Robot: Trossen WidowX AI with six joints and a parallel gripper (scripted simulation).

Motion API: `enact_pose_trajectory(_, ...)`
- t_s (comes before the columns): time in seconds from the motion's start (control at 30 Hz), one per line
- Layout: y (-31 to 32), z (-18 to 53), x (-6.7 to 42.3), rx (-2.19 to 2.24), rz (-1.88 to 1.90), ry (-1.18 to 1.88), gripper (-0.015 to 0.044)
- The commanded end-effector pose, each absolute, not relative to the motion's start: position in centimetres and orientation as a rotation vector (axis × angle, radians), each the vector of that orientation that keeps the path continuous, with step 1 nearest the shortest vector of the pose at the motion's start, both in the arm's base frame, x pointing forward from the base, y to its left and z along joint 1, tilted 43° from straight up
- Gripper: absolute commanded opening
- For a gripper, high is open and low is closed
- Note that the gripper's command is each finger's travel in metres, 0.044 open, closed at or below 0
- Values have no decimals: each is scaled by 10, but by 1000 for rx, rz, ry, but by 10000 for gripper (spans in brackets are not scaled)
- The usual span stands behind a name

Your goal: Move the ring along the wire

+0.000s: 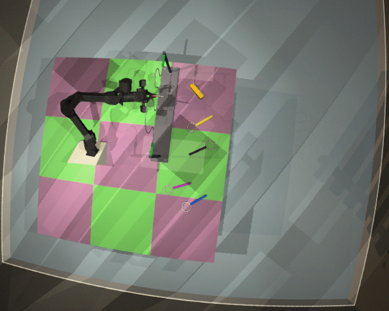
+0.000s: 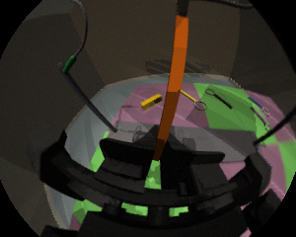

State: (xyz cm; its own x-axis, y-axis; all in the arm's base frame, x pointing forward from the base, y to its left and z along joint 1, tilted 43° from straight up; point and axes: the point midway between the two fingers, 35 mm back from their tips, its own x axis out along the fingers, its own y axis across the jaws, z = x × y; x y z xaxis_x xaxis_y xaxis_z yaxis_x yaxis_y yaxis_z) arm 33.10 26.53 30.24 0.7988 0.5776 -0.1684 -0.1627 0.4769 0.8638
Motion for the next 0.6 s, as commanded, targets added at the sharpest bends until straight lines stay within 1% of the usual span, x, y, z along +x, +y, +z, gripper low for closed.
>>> enact_pose_trajectory(0.0,258,295,332,915,464,480,-150)
enact_pose_trajectory(0.57,234,268,335,765,430,490,-150)
